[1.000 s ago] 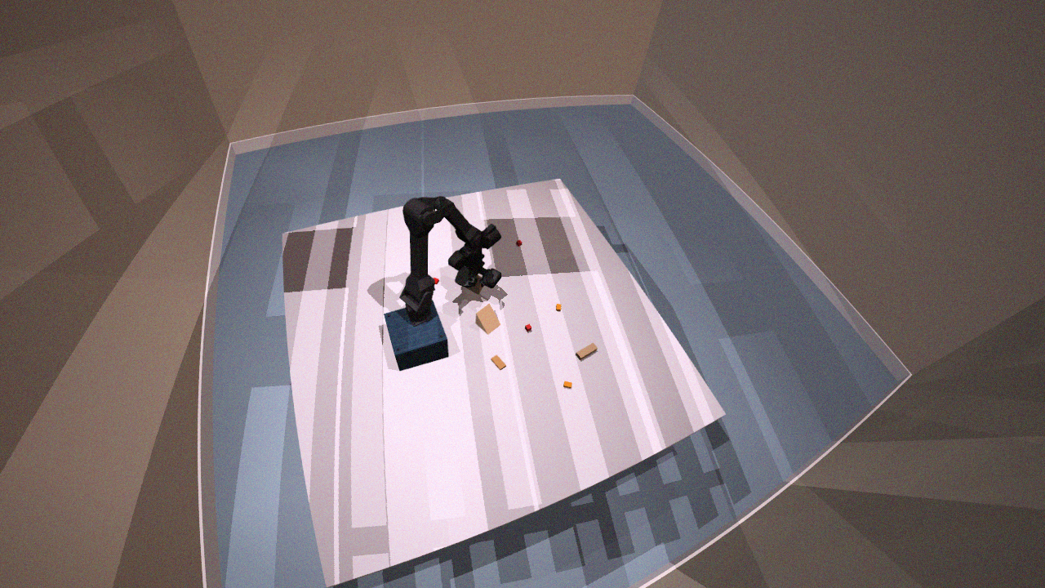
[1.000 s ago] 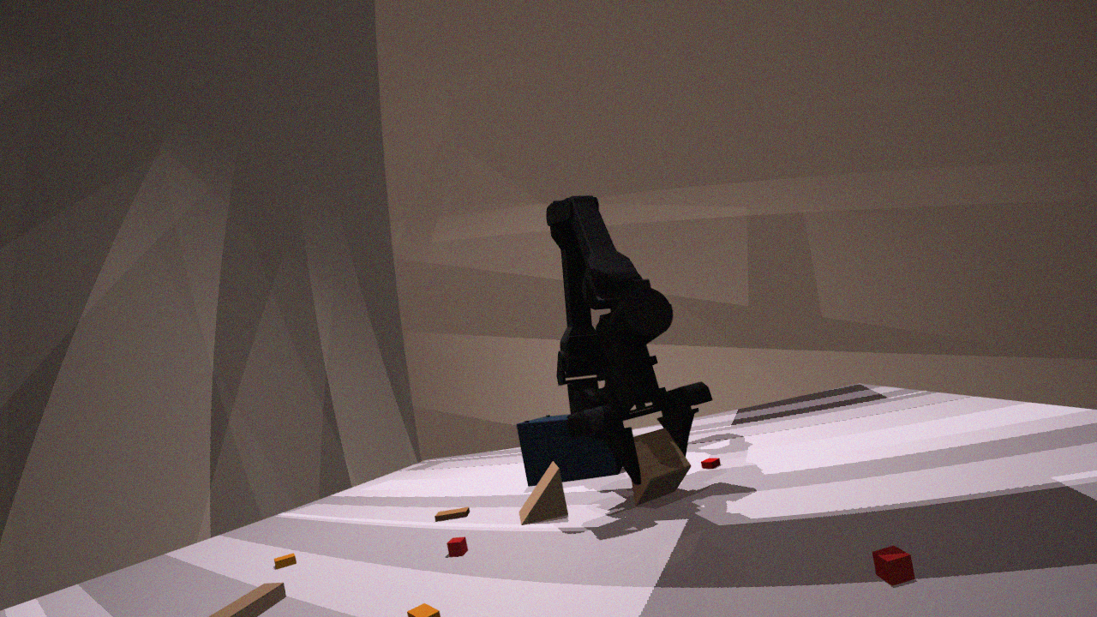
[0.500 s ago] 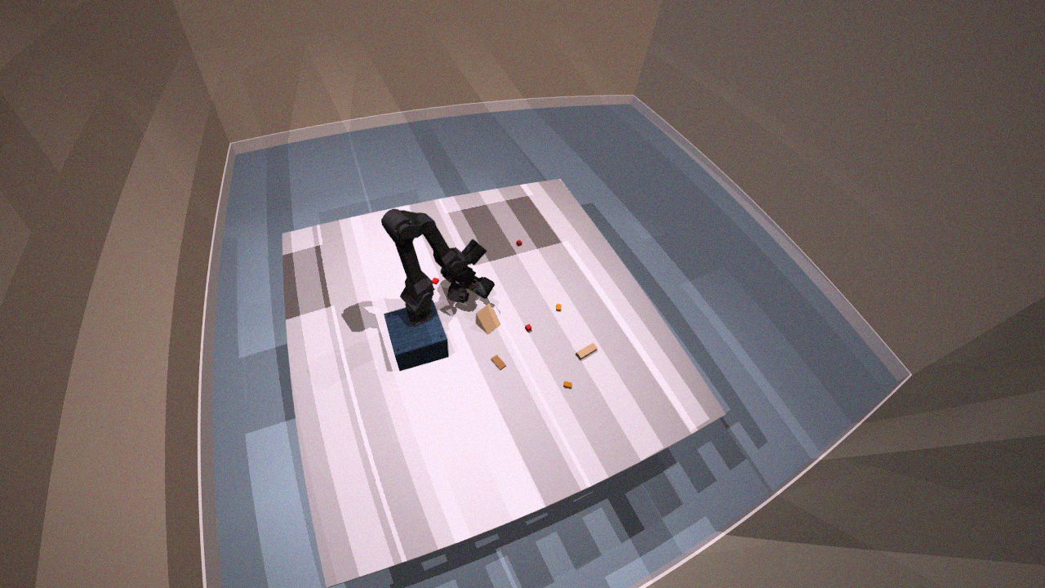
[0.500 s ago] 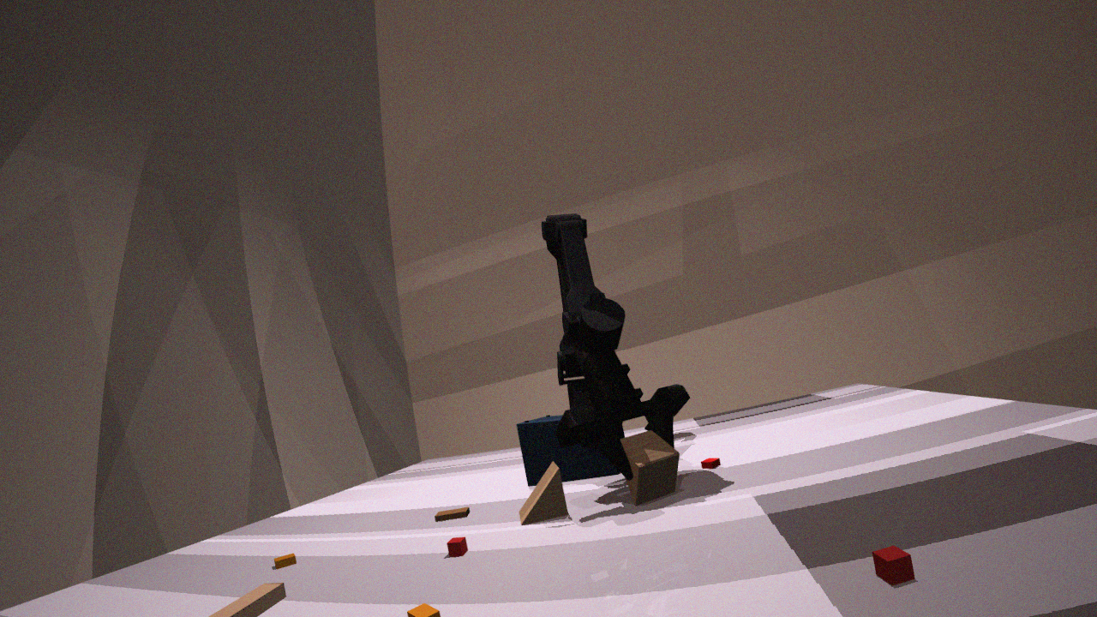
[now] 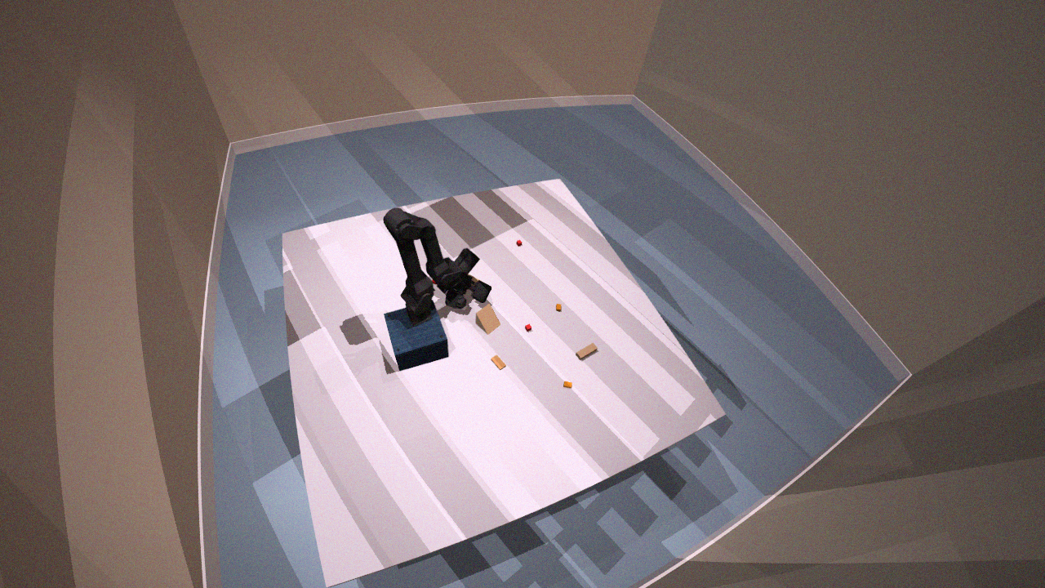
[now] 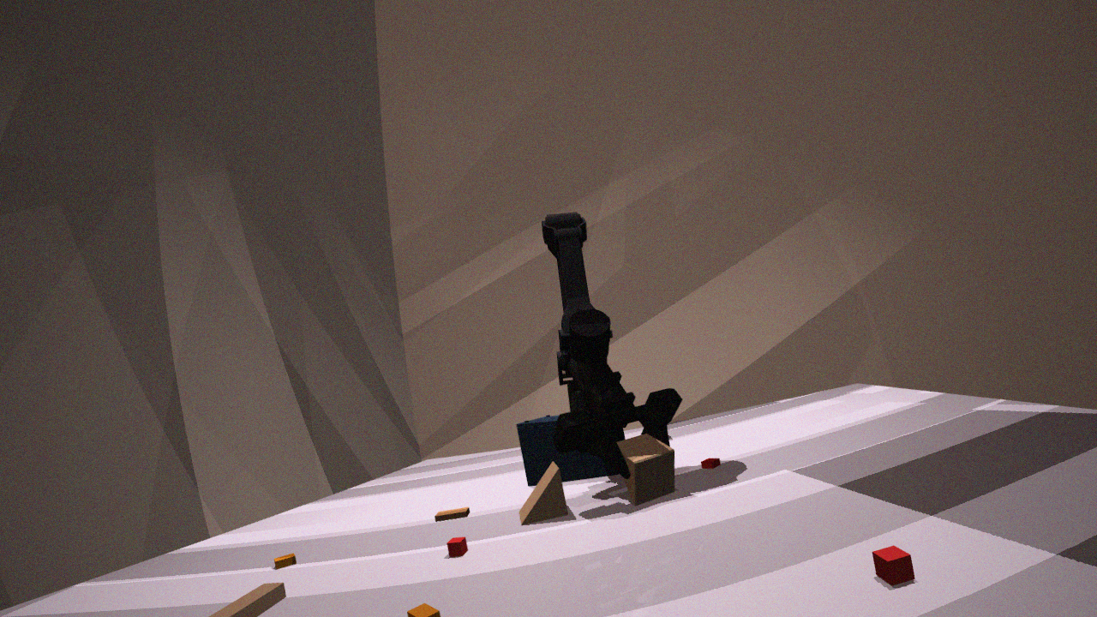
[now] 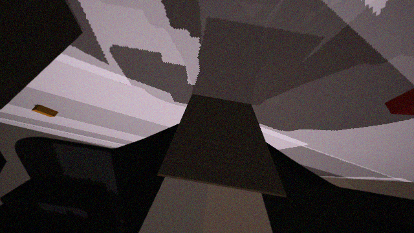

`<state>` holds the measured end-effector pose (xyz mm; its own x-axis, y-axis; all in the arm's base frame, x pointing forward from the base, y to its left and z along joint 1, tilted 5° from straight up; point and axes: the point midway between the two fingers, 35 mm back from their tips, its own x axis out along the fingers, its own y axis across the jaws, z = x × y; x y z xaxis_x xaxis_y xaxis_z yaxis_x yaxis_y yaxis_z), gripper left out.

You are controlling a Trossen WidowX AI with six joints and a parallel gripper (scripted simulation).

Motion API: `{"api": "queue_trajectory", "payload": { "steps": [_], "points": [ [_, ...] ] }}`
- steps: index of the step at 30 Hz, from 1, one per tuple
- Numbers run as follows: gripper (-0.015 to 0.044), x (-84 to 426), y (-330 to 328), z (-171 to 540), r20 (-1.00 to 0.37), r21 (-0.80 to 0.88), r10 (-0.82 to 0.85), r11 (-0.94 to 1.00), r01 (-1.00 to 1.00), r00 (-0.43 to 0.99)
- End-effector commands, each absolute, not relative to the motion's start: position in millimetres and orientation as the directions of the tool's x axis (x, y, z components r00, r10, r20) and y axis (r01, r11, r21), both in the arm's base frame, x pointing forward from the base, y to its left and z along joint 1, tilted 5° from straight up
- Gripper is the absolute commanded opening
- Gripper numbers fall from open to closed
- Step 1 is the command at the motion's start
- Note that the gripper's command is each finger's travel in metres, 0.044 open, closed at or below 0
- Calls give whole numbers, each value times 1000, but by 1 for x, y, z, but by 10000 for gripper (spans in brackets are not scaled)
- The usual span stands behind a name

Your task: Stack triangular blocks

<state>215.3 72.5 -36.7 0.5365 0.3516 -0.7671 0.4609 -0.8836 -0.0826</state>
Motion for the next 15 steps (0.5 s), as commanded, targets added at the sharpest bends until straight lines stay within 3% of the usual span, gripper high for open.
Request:
{"api": "queue_trajectory", "payload": {
  "steps": [1, 9, 15],
  "points": [
    [236, 216, 72, -36, -767, -81, 348, -886, 457, 539],
    [440, 216, 72, -36, -767, -81, 348, -886, 457, 539],
    [440, 216, 72, -36, -767, -81, 348, -886, 457, 539]
  ]
}}
